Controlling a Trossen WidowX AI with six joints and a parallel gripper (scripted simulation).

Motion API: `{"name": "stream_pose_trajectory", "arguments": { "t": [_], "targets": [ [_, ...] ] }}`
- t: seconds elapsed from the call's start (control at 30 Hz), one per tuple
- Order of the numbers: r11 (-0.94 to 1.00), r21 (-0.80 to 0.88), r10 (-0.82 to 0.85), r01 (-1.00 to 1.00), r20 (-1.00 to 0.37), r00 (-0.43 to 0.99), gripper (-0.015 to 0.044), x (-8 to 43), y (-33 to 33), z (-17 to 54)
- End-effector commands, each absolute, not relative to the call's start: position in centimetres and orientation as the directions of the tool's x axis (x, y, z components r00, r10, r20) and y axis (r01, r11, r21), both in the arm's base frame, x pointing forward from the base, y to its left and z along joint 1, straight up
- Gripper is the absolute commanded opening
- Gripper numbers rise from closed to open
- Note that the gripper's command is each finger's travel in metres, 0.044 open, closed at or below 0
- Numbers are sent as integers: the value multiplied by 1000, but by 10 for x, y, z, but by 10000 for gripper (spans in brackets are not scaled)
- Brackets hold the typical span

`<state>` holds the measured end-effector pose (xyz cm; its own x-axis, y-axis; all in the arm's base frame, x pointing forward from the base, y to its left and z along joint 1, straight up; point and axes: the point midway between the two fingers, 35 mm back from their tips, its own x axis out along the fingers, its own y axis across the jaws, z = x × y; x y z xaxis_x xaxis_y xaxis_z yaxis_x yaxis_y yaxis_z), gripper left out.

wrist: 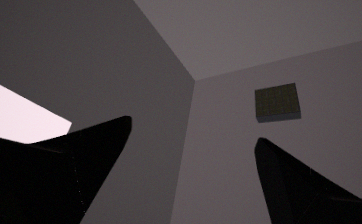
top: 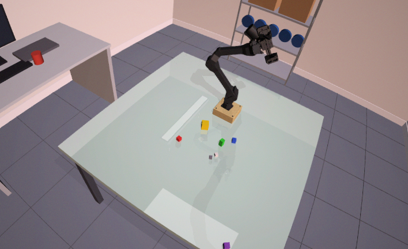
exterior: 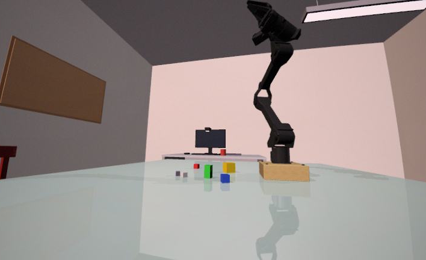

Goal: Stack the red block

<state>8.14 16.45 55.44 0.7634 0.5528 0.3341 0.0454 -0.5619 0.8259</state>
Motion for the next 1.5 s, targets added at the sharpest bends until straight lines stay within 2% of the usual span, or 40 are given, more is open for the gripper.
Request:
{"name": "stream_pose_trajectory", "arguments": {
  "t": [0.0, 0.03, 0.37, 0.67, 0.97, 1.3, 1.47],
  "targets": [
    [-558, 829, 552, 40, 335, 764, 426, 81, 165, 554],
    [-545, 838, 548, 22, 337, 766, 440, 82, 167, 555],
    [-217, 940, 502, -263, 338, 796, 440, 101, 216, 547],
    [169, 904, 477, -392, 273, 835, 440, 143, 259, 522],
    [528, 760, 430, -380, 147, 891, 440, 206, 284, 481],
    [739, 605, 366, -297, 9, 931, 440, 274, 282, 439],
    [837, 510, 279, -196, -91, 956, 440, 315, 264, 408]
  ]
}}
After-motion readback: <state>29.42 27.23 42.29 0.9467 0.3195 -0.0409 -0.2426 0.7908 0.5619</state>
